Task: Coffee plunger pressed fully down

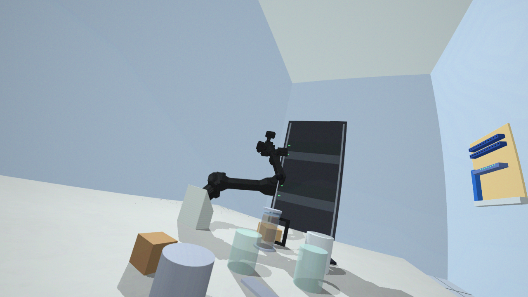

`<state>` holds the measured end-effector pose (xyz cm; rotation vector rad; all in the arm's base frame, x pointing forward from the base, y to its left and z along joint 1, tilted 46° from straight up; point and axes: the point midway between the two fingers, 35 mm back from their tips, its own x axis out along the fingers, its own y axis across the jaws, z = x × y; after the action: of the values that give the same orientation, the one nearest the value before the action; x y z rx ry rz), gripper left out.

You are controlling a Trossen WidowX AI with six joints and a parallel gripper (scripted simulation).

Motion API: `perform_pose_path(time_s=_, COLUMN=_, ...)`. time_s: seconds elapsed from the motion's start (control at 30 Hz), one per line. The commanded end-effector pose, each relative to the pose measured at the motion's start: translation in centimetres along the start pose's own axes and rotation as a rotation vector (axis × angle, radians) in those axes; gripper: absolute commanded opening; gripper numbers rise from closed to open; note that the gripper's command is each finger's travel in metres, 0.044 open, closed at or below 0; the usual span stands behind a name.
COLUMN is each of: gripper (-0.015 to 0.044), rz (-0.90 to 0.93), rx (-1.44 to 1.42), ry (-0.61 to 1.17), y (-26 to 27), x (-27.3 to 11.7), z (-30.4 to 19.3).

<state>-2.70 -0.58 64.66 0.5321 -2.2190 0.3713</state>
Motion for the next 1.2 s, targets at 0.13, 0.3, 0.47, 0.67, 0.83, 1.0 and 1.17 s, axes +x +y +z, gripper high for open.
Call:
perform_pose_path(time_s=0.13, gripper=0.0440, rz=-0.074, rx=0.115, ry=-0.113, y=-0.8, x=1.1, z=3.5)
perform_pose_path(time_s=0.3, gripper=0.0440, rz=-0.236, rx=0.358, ry=-0.374, y=-4.1, x=2.2, z=10.7)
perform_pose_path(time_s=0.47, gripper=0.0440, rz=-0.371, rx=0.576, ry=-0.666, y=-8.4, x=1.1, z=17.8)
perform_pose_path(time_s=0.67, gripper=0.0440, rz=-0.516, rx=0.815, ry=-1.042, y=-14.5, x=-3.0, z=23.6)
perform_pose_path(time_s=0.83, gripper=0.0440, rz=-0.607, rx=0.977, ry=-1.421, y=-19.5, x=-8.7, z=26.9)
perform_pose_path(time_s=1.0, gripper=0.0440, rz=-0.658, rx=1.077, ry=-1.840, y=-23.6, x=-15.9, z=28.0)
perform_pose_path(time_s=1.17, gripper=0.0440, rz=-0.598, rx=1.082, ry=-2.348, y=-25.6, x=-24.1, z=27.4)
